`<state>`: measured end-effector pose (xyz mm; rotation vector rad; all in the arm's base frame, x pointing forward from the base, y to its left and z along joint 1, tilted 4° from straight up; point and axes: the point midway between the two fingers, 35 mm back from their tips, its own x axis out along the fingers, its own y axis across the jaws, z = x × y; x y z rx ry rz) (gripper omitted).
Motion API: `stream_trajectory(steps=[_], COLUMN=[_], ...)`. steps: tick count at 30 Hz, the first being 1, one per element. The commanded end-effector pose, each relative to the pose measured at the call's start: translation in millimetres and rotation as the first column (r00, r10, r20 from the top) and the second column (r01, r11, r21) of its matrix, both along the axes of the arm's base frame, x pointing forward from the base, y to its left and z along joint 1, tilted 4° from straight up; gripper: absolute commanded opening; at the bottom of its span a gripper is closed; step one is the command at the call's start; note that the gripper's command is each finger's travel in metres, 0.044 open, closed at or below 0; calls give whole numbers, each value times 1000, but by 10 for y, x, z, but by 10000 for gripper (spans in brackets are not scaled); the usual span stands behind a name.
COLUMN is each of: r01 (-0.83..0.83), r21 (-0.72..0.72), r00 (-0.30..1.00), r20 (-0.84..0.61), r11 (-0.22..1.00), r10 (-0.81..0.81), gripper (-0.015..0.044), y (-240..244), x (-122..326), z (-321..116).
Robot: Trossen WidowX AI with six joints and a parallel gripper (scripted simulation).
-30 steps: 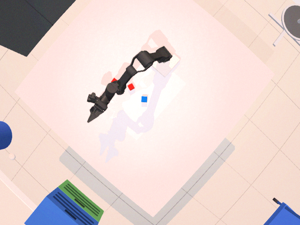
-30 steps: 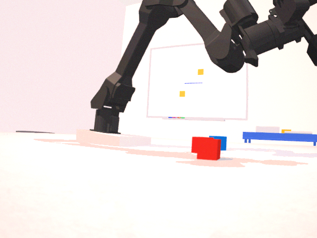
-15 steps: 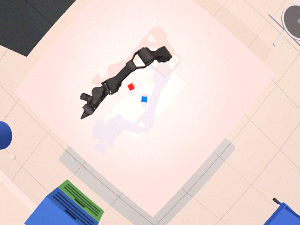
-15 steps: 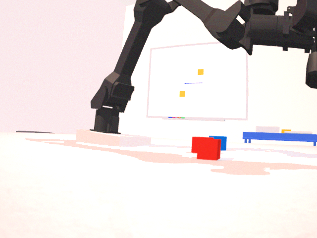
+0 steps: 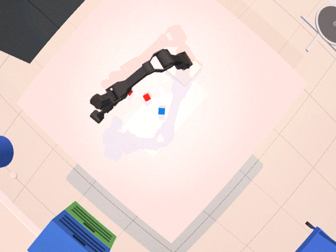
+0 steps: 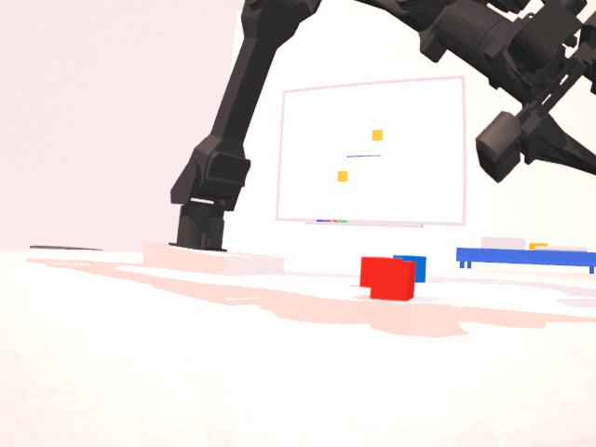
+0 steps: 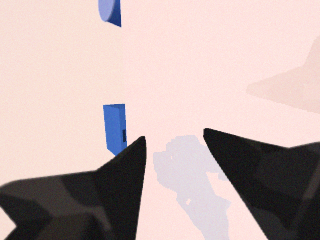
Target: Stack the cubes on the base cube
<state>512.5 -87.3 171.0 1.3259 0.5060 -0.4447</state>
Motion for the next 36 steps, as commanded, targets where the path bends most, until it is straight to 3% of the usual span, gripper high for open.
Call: stream_trajectory(steps=[1, 9, 18, 24, 32, 36], r01=[13, 28, 26, 25, 25, 25], r21=[-7, -1, 31, 35, 35, 35], r00=[991, 894, 678, 658, 658, 658], r20=[-134, -447, -735, -753, -753, -753], r11=[1000, 1000, 999, 999, 999, 999], r10=[-14, -25, 6, 10, 10, 10], gripper=[265, 265, 265, 265, 265, 265], y=[-71, -155, -143, -138, -132, -130], x=[-213, -863, -1732, -1797, -1742, -1742], z=[-71, -209, -124, -119, -676, -725])
